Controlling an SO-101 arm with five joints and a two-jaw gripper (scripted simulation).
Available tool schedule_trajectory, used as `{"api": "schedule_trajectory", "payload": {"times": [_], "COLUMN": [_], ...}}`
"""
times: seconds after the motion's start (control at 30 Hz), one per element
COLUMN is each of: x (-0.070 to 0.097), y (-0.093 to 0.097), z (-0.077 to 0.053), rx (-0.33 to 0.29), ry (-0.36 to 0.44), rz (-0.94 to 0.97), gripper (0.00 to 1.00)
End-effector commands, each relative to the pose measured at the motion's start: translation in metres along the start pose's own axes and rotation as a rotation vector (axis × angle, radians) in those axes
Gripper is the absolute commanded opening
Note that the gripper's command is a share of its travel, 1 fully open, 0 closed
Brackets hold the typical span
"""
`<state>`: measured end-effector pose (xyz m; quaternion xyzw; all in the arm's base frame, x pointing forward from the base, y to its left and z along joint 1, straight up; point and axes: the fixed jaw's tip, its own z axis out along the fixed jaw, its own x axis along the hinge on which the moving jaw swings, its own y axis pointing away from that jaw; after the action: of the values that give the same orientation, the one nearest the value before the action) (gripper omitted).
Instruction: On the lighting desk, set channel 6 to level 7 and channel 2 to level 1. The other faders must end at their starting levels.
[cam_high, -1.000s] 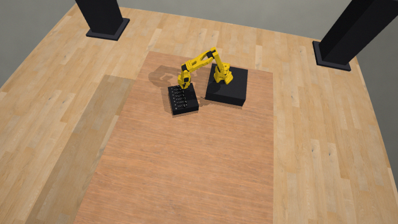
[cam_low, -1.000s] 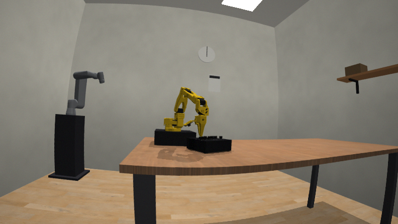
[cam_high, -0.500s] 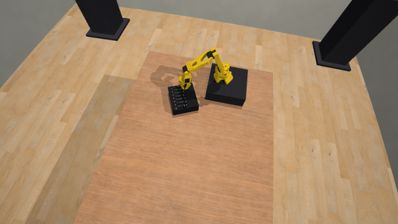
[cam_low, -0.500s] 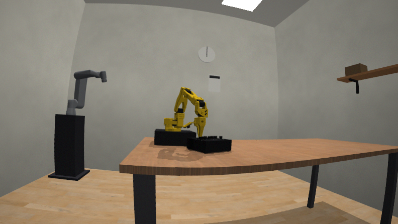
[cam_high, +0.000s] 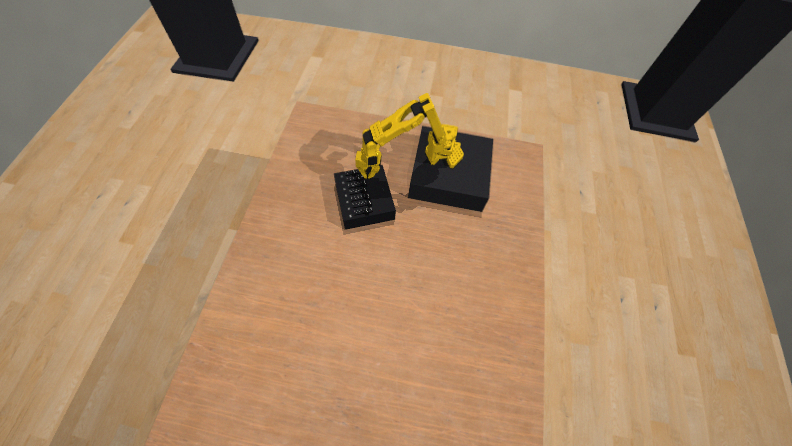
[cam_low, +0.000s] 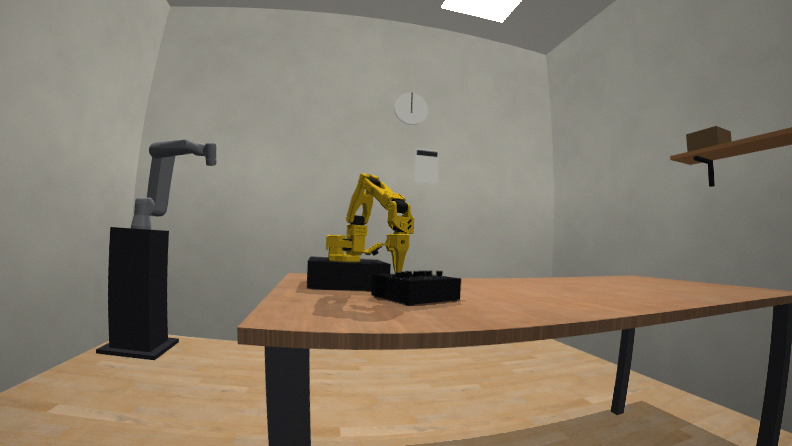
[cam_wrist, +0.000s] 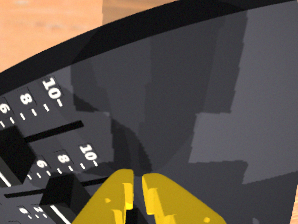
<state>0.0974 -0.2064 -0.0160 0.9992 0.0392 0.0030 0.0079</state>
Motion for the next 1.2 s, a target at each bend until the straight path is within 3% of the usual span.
{"api": "schedule_trajectory", "payload": {"times": [0.0,1.17], "x": [-0.0027,-0.0012], "y": [-0.0031,0.0008], "z": [0.0038,0.0019], "rx": [0.017,0.017], "ry": [-0.006,-0.006], "rz": [0.0,0.0], "gripper": [0.0,0.0]}}
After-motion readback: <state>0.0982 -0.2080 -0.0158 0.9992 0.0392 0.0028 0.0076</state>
